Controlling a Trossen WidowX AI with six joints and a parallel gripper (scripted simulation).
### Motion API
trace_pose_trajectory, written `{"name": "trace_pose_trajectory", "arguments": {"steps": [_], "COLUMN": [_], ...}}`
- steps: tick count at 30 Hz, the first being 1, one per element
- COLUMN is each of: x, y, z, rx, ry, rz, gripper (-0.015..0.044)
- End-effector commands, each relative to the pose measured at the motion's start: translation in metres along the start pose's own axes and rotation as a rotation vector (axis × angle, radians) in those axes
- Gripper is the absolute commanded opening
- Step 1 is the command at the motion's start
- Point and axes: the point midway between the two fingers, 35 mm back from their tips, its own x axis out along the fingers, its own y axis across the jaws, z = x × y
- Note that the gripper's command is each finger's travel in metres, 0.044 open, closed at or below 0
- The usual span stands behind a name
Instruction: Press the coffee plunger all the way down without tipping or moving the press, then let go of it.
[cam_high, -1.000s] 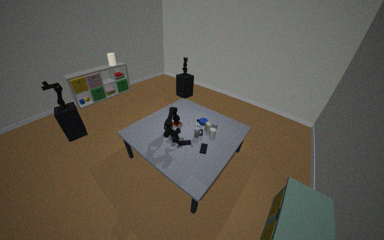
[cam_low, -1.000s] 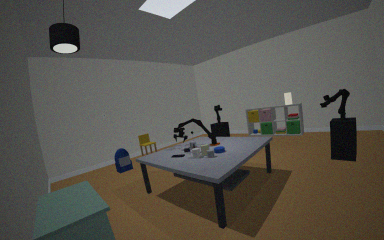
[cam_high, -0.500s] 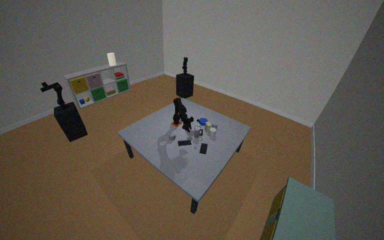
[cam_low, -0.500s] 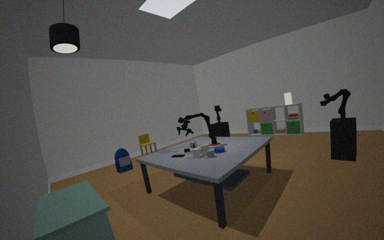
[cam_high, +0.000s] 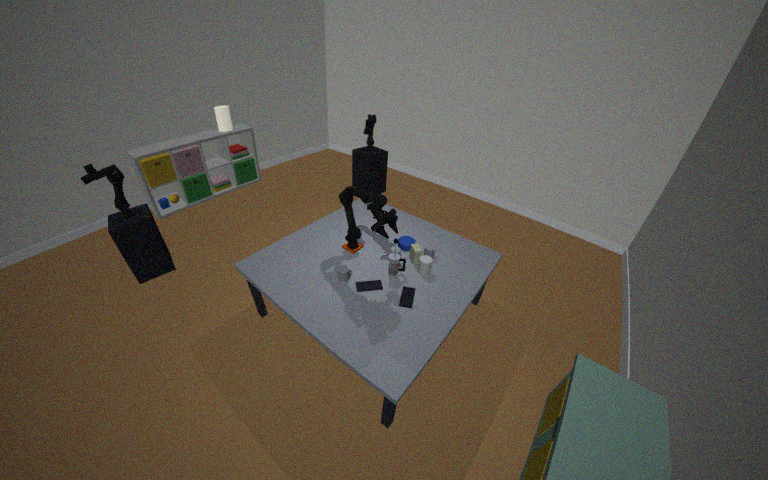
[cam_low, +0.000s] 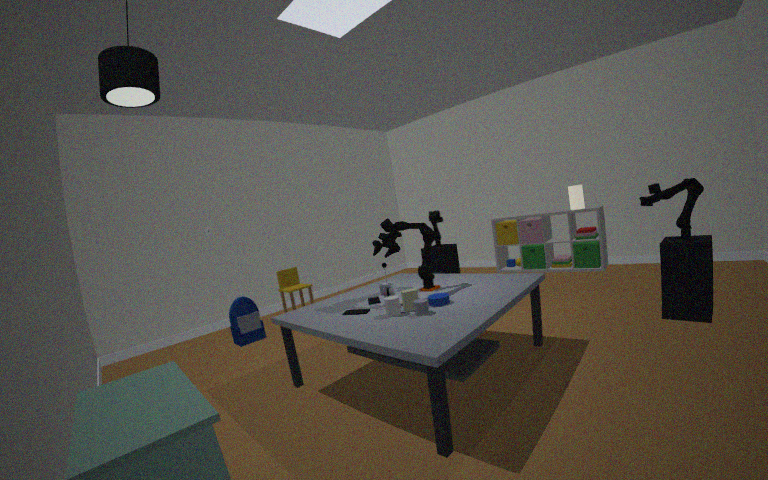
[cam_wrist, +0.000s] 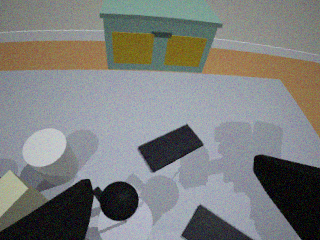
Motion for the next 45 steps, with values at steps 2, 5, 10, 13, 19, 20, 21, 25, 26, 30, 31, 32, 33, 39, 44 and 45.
{"name": "trace_pose_trajectory", "arguments": {"steps": [2, 5, 10, 13, 19, 20, 21, 25, 26, 30, 31, 32, 33, 39, 44, 45], "x": [-0.038, -0.03, -0.004, -0.001, -0.003, -0.002, -0.001, 0.004, 0.005, 0.012, 0.013, 0.015, 0.016, 0.026, 0.034, 0.035], "y": [0.031, 0.033, 0.039, 0.04, 0.04, 0.04, 0.04, 0.04, 0.04, 0.04, 0.04, 0.04, 0.04, 0.04, 0.04, 0.04], "z": [0.005, -0.004, -0.035, -0.041, -0.04, -0.04, -0.04, -0.039, -0.039, -0.038, -0.038, -0.038, -0.038, -0.037, -0.036, -0.036], "rx": [0.187, 0.187, 0.187, 0.187, 0.186, 0.186, 0.186, 0.186, 0.186, 0.186, 0.186, 0.186, 0.186, 0.186, 0.186, 0.186], "ry": [-0.13, -0.131, -0.131, -0.131, -0.131, -0.131, -0.131, -0.131, -0.132, -0.132, -0.132, -0.132, -0.132, -0.133, -0.134, -0.134], "rz": [0.001, 0.001, 0.001, 0.001, 0.002, 0.002, 0.002, 0.002, 0.002, 0.002, 0.002, 0.002, 0.002, 0.002, 0.002, 0.002], "gripper": [0.044, 0.044, 0.044, 0.044, 0.044, 0.044, 0.044, 0.044, 0.044, 0.044, 0.044, 0.044, 0.044, 0.044, 0.044, 0.044]}}
